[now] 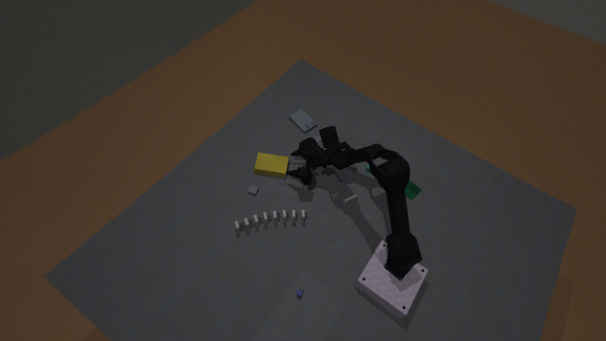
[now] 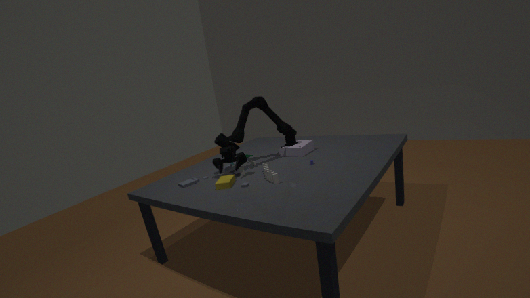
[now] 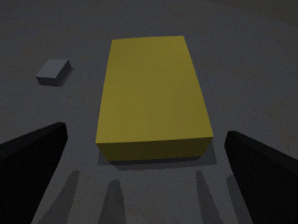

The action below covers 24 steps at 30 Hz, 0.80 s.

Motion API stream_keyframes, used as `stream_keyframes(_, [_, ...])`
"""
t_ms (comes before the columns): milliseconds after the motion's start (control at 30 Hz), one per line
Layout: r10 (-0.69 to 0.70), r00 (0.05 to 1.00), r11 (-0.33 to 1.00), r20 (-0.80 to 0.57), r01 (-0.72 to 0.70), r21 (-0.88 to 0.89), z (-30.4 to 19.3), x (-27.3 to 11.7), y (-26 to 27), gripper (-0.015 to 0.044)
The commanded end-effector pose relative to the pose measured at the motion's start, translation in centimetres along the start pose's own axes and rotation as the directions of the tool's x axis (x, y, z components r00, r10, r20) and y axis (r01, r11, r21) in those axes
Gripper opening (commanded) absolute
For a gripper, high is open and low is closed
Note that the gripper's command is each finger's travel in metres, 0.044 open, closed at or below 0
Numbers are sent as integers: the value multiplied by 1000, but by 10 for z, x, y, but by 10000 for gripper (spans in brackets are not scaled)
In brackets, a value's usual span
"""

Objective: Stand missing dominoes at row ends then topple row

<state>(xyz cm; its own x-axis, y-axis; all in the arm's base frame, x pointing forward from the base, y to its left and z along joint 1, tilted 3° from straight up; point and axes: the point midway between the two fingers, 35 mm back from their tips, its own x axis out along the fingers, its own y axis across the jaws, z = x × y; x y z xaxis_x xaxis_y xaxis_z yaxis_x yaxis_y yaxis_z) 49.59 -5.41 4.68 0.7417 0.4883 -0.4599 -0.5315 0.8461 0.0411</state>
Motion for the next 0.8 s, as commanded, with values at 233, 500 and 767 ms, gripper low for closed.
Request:
stream_keyframes(233, [-139, 779, 977, -612, 5, -215, 39, -23, 26, 440])
stream_keyframes(500, [-108, 638, 975, -762, -82, -207, 31, -51, 47, 440])
stream_keyframes(767, [-96, 517, 967, -851, -156, -204, 31, -77, 62, 440])
